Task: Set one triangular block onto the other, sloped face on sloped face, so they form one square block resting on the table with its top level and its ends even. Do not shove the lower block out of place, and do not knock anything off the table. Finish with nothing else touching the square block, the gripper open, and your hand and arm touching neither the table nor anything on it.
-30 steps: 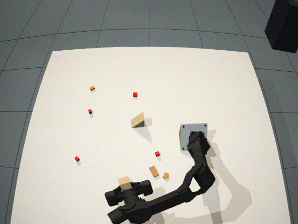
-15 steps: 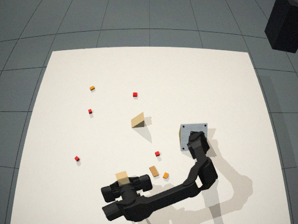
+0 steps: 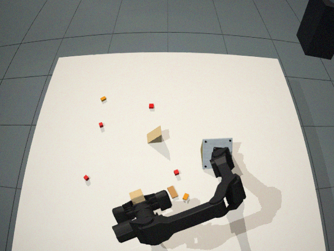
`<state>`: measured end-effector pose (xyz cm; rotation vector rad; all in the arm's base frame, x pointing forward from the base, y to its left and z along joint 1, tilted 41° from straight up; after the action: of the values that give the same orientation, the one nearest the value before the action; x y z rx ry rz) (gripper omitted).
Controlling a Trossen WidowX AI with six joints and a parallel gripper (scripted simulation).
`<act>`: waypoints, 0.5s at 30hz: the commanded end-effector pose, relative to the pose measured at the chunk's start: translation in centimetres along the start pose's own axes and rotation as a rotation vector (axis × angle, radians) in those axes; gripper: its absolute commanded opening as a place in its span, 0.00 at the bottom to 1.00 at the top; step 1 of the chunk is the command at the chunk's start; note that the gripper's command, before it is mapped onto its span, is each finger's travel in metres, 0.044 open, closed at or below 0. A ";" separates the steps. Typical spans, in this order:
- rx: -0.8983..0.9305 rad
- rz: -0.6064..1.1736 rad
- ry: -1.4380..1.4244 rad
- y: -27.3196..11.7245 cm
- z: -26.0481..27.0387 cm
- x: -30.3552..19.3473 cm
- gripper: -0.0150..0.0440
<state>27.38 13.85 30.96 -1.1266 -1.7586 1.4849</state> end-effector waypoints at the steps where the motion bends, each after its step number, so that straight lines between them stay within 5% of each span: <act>1: 0.009 -0.042 -0.074 0.5 0.1 -0.5 0.25; 15: -0.053 -0.248 -0.438 1.6 0.6 -2.7 0.25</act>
<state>28.44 11.56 29.91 -0.6799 -2.0959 1.6096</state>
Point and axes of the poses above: the point midway between the two fingers, 35 mm back from their tips, its own y axis out along the fingers, its own z axis across the jaws, x = y × z, the point moved 9 cm from there along -y, back along the fingers, and after that the axes turned 5 degrees about -y, right-handed, at the moved point
